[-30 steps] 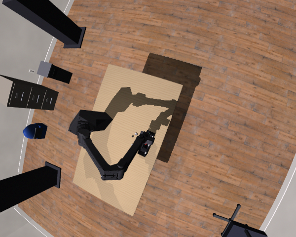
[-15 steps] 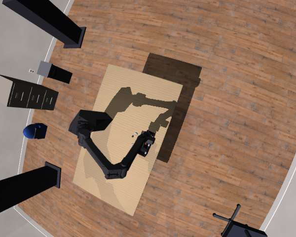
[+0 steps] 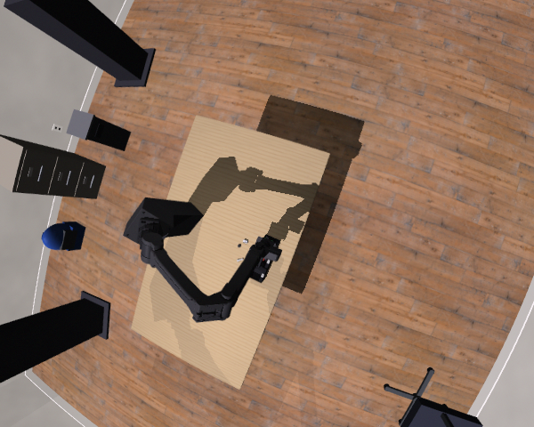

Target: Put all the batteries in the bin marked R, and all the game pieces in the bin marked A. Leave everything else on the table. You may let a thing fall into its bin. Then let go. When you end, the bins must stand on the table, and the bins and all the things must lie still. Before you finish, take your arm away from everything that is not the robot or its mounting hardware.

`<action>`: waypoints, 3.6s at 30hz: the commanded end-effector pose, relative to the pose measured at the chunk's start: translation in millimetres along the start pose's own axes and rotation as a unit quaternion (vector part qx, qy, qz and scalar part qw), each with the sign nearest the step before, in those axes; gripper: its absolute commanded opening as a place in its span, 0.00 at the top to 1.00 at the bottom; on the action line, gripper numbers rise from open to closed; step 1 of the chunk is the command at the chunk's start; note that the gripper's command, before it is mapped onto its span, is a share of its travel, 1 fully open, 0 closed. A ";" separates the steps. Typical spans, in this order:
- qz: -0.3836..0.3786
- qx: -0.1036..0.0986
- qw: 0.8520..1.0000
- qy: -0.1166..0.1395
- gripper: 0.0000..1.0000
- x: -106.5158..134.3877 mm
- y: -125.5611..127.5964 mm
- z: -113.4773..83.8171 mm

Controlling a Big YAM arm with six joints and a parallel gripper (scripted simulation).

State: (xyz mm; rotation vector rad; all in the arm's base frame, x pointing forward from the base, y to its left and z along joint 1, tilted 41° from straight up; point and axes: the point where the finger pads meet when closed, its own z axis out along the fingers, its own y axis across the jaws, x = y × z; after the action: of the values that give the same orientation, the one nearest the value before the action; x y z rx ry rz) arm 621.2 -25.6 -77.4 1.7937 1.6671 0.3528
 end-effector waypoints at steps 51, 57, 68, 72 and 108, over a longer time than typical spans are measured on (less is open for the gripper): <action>-0.001 -0.006 1.000 0.005 0.73 4.2 3.2 -21.9; -0.001 -0.007 1.000 0.004 0.73 3.8 3.1 -29.8; -0.001 -0.007 1.000 0.004 0.73 3.8 3.0 -41.2; 0.000 -0.007 1.000 0.004 0.73 3.8 2.9 -56.2; 0.000 -0.005 1.000 0.001 0.73 -0.9 1.7 -54.5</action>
State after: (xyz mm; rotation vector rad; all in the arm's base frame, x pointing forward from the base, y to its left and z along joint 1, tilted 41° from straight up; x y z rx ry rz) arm 587.3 -14.4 -41.3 1.7936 1.6685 0.3546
